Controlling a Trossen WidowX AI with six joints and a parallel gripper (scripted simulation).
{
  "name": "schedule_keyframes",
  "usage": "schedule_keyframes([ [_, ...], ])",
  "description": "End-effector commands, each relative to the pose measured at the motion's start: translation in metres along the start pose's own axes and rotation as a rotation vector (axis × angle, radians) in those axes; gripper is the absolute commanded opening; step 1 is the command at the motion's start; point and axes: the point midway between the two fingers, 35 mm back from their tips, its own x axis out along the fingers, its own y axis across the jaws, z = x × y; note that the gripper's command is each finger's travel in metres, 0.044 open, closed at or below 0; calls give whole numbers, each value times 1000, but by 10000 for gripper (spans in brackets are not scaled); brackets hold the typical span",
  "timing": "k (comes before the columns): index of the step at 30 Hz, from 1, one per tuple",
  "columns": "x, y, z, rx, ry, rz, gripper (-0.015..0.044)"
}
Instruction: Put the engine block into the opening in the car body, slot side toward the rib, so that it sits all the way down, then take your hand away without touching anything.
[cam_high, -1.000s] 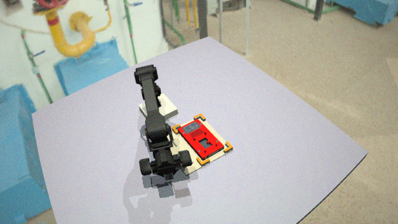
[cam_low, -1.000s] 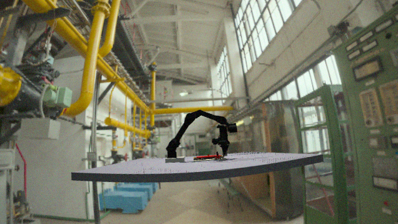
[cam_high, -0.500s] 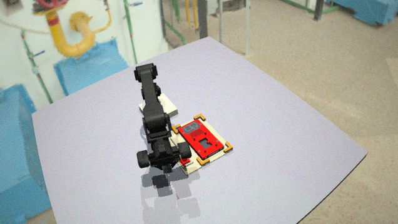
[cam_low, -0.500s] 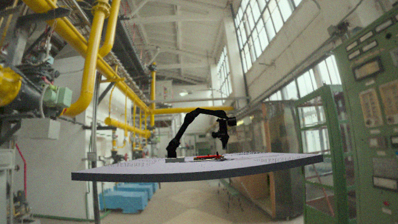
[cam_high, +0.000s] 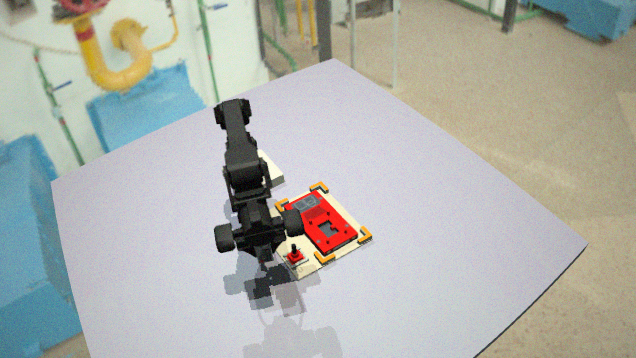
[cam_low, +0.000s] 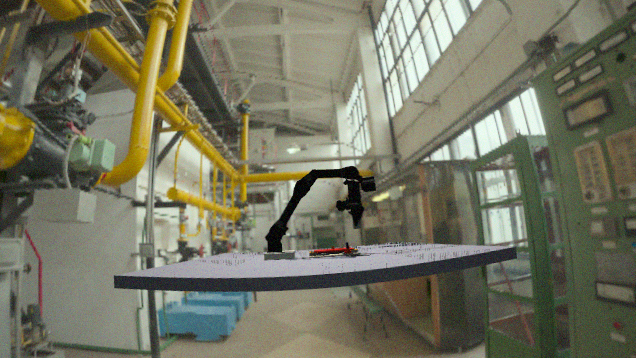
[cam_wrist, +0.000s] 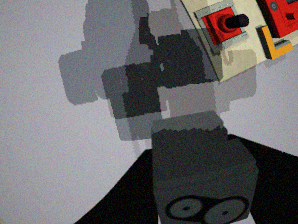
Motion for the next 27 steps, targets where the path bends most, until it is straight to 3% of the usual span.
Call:
schedule_keyframes([
  [1, -11, -1, 2, 2, 6, -4, 0],
  [9, 16, 0, 1, 2, 6, -4, 0],
  [18, 13, 0, 3, 2, 49, -4, 0],
  [27, 15, 0, 7, 2, 258, -4, 0],
])
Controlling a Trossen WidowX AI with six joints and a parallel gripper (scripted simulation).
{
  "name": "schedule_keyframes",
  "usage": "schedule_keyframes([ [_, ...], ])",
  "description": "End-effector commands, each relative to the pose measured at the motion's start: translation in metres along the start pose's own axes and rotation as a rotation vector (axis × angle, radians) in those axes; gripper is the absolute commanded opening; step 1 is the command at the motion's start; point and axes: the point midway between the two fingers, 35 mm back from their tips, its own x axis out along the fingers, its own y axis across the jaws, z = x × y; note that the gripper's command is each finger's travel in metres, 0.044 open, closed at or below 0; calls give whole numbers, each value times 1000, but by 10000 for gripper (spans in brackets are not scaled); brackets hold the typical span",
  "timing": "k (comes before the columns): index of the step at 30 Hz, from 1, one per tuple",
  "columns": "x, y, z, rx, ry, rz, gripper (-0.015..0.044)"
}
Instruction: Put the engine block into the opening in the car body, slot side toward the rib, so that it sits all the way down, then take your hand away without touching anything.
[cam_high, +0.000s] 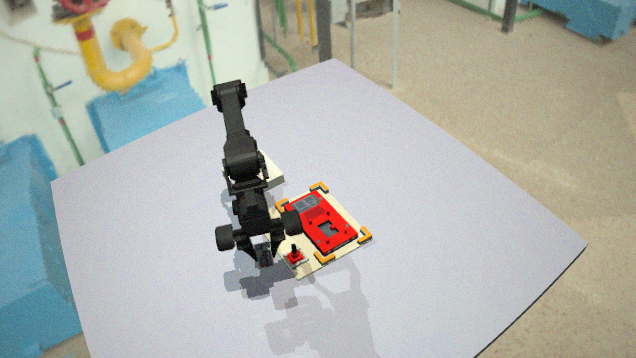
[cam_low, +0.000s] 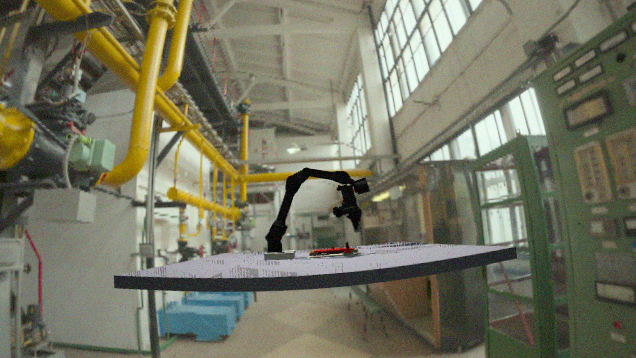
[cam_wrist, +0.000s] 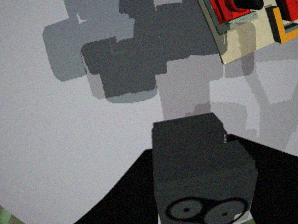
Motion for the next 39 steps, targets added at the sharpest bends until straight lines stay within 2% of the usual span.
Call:
schedule_keyframes([
  [1, 0, 0, 3, -1, 108, -3, 0],
  [15, 5, 0, 20, -1, 544, -3, 0],
  [39, 57, 0, 29, 0, 549, -3, 0],
])
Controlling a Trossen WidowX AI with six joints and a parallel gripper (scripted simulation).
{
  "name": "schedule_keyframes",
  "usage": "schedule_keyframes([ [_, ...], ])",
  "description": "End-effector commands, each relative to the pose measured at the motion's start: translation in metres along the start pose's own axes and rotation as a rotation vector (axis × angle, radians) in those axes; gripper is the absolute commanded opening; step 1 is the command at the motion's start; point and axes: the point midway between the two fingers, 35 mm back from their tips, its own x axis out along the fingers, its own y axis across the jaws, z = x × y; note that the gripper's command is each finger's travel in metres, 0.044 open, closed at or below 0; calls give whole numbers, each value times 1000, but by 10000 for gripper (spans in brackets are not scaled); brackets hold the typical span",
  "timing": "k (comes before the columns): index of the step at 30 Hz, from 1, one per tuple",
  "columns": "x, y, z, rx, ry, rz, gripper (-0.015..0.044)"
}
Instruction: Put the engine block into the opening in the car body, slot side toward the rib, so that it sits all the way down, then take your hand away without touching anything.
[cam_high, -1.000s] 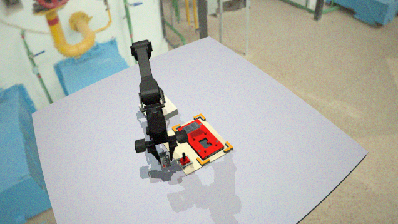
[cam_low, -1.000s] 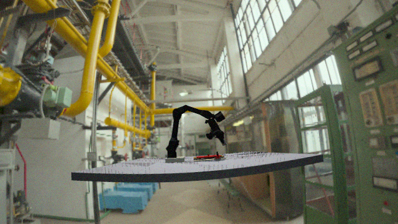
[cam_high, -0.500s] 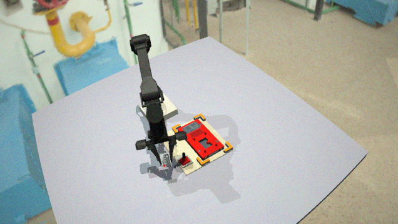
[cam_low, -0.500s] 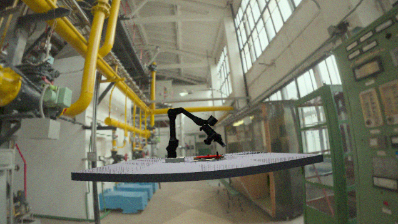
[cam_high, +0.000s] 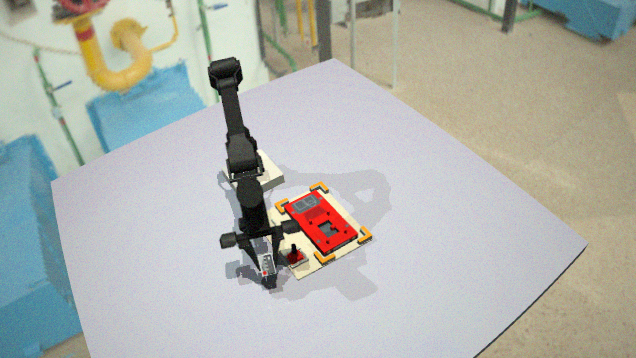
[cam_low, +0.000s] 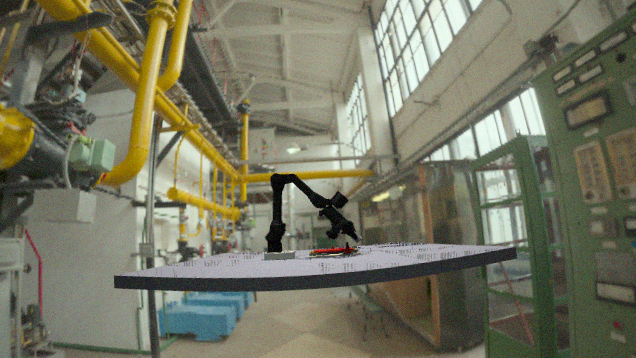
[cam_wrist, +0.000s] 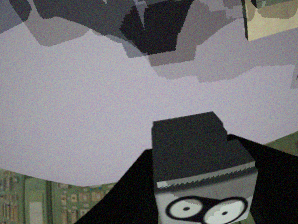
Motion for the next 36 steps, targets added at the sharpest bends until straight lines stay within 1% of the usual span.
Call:
schedule_keyframes([
  [1, 7, 0, 6, -4, 5, -2, 0],
  [26, 46, 0, 41, -4, 4, -1, 0],
  [36, 49, 0, 44, -4, 4, -1, 0],
])
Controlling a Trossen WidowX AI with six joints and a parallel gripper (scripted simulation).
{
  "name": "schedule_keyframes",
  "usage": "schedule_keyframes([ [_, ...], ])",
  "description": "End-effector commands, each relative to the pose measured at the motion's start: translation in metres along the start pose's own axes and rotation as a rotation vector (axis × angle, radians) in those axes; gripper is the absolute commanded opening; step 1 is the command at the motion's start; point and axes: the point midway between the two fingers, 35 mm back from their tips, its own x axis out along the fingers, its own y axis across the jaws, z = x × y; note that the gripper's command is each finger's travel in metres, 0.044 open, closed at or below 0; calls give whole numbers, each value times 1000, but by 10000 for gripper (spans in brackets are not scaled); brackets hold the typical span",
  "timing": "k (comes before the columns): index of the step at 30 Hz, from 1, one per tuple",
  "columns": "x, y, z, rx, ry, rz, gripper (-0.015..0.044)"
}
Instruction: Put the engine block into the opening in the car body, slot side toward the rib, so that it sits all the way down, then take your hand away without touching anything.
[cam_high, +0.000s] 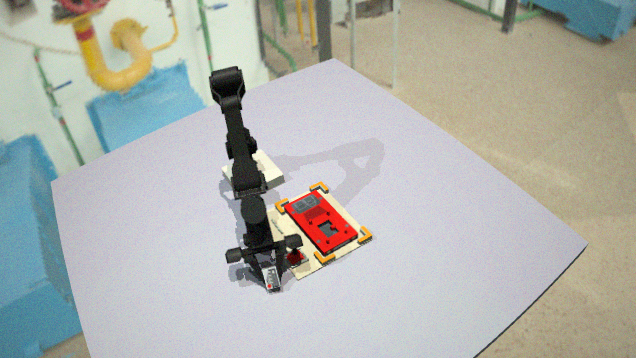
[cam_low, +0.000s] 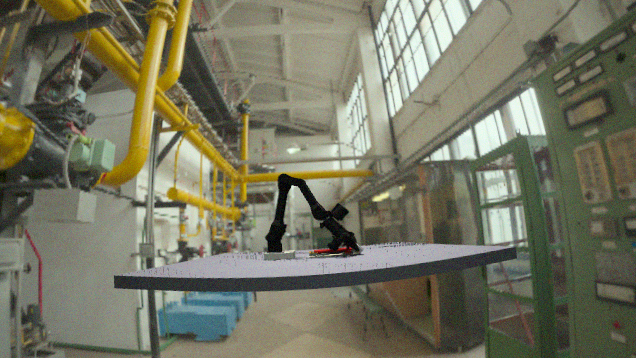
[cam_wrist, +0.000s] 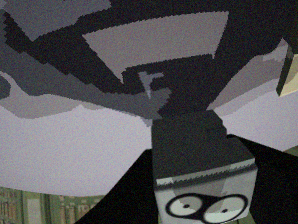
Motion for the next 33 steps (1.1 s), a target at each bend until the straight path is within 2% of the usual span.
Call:
schedule_keyframes([
  [1, 5, 2, 7, -5, -15, 14, 0],
  [16, 9, 0, 8, -6, -15, 13, 0],
  [17, 1, -1, 0, -1, 1, -4, 26],
  [33, 1, -1, 0, -1, 1, -4, 440],
])
